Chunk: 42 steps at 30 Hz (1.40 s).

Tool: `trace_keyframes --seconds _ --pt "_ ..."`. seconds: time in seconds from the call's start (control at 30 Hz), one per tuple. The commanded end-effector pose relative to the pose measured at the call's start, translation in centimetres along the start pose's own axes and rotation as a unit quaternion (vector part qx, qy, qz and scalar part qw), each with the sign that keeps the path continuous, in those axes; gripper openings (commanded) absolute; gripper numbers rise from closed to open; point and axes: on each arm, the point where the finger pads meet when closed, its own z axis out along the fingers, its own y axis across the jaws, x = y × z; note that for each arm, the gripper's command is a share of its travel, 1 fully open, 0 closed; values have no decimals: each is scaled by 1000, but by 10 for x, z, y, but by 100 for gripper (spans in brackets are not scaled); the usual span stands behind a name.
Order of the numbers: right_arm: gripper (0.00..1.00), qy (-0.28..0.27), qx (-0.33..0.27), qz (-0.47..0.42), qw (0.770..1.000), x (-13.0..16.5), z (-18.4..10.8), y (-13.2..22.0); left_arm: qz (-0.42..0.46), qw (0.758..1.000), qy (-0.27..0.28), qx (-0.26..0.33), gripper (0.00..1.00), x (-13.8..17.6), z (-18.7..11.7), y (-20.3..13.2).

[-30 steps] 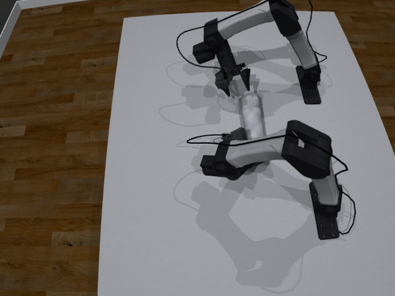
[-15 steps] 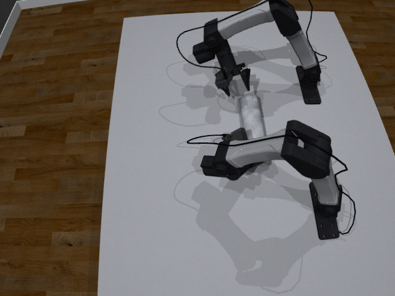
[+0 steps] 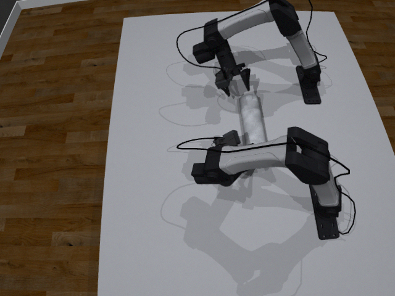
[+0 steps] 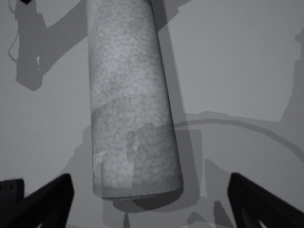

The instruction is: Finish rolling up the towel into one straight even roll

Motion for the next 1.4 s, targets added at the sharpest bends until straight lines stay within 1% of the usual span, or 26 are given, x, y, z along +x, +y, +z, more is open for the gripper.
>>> trace_keyframes --seconds 0.0,0.1,0.4,0.53,0.67,0.9,0.97,1.17,1.37 --pt "85 28 -99 -5 995 -6 -14 5 -1 1000 17 13 85 6 -16 -3" --pt "85 28 -99 -5 995 -6 -14 5 -1 1000 17 13 85 5 -24 -2" --pt "85 31 -81 -18 996 -4 -18 11 9 1000 20 -7 85 10 -28 -9" --pt "85 36 -53 -39 997 0 -25 19 25 999 26 -40 85 17 -32 -21" --pt "85 43 -14 -67 997 5 -34 30 47 995 34 -85 85 26 -38 -37" --pt "85 58 72 -129 987 17 -53 56 95 977 52 -183 85 47 -51 -72" --pt "85 58 72 -129 987 17 -53 56 95 977 52 -183 85 47 -51 -72" --pt "85 72 155 -188 967 28 -73 80 140 948 68 -277 85 67 -64 -106" --pt "85 86 236 -245 936 40 -92 105 184 908 84 -366 85 87 -77 -140"
